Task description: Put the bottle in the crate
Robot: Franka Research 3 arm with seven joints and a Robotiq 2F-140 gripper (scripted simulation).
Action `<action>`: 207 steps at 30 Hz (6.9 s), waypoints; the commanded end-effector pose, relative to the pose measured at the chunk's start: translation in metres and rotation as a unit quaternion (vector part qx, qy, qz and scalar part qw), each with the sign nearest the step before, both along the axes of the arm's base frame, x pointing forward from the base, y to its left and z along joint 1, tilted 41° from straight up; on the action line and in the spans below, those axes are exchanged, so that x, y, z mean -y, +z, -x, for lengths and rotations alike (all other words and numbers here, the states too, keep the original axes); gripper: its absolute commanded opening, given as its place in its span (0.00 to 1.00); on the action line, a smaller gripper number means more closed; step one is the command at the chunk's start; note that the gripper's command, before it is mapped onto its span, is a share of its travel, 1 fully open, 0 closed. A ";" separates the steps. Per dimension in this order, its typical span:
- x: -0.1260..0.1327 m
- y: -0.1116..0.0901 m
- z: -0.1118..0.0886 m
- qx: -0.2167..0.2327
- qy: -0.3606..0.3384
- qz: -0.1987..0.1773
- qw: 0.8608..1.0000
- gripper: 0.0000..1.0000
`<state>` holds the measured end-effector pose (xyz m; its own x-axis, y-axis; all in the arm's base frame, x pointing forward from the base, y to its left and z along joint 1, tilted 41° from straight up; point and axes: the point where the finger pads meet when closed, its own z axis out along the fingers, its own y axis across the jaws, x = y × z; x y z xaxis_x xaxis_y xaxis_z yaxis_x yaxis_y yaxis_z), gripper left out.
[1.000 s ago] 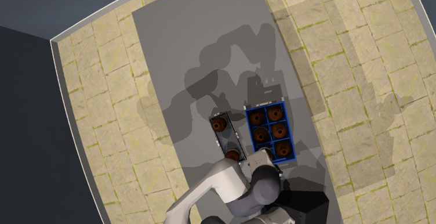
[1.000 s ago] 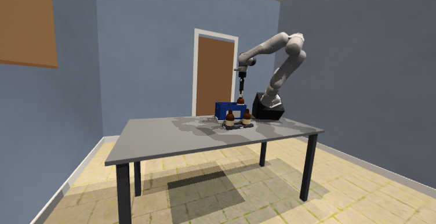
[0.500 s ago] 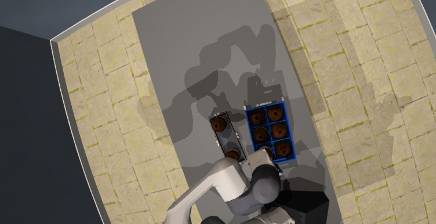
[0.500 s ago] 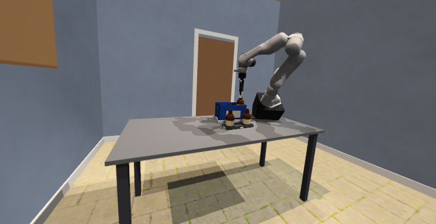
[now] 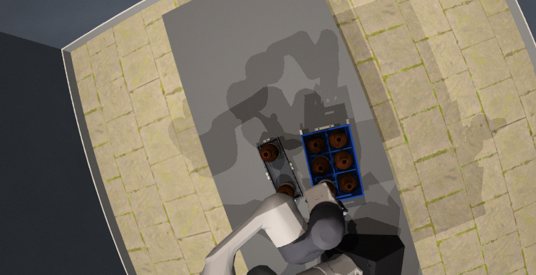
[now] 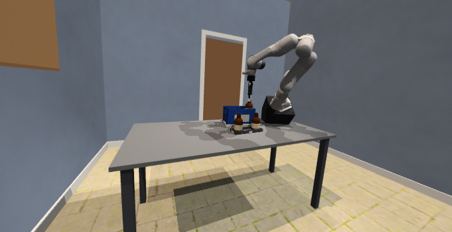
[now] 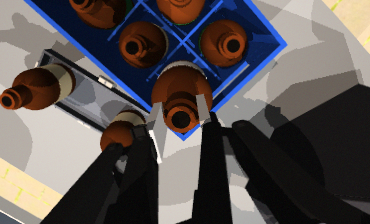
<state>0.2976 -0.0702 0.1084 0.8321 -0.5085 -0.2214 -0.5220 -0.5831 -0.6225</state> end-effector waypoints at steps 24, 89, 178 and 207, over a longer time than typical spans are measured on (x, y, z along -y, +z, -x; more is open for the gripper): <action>0.001 -0.001 -0.001 0.002 0.001 0.001 1.000 0.00; -0.025 -0.031 -0.007 0.002 0.001 0.001 1.000 0.00; -0.047 -0.057 -0.014 0.002 0.001 0.001 1.000 0.00; -0.051 -0.062 -0.015 0.002 0.001 0.001 1.000 0.00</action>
<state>0.3123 -0.0188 0.0473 0.8321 -0.5087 -0.2211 -0.5218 -0.5827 -0.6230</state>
